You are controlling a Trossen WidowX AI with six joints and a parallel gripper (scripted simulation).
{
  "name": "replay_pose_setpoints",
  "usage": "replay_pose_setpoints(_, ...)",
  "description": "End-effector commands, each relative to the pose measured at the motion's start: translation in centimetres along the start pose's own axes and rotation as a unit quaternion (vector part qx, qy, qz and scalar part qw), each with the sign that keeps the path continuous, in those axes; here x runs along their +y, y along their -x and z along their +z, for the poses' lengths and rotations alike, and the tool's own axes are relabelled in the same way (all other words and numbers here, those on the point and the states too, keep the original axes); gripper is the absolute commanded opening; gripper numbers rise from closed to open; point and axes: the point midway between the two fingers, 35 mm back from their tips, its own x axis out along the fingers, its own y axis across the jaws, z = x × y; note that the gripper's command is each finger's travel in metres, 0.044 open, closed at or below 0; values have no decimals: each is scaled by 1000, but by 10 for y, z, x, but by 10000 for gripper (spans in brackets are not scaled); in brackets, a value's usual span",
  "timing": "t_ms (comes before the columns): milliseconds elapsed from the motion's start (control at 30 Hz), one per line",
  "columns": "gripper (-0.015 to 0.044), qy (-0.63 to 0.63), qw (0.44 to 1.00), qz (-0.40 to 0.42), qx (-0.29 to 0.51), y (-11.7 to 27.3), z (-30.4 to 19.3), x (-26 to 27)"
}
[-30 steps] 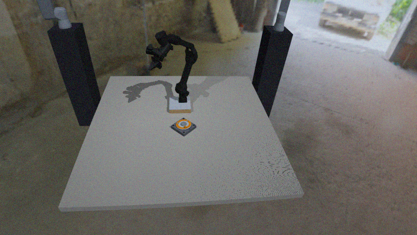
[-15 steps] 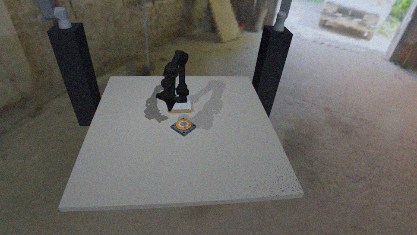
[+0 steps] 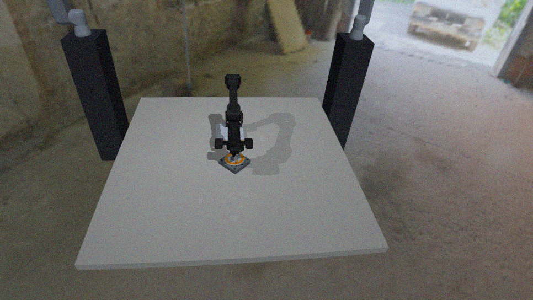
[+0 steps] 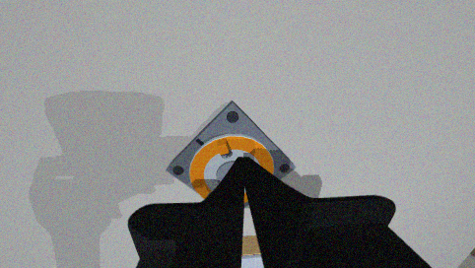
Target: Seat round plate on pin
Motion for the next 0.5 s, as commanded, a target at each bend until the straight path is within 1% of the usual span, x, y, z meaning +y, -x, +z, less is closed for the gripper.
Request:
replay_pose_setpoints(0, 0, 7, 1000, -2, 4, -12, 0, 0)
replay_pose_setpoints(233, 0, 7, 1000, -2, 4, -47, -1, -1)
replay_pose_setpoints(467, 0, 7, 1000, -2, 4, -48, -1, 3)
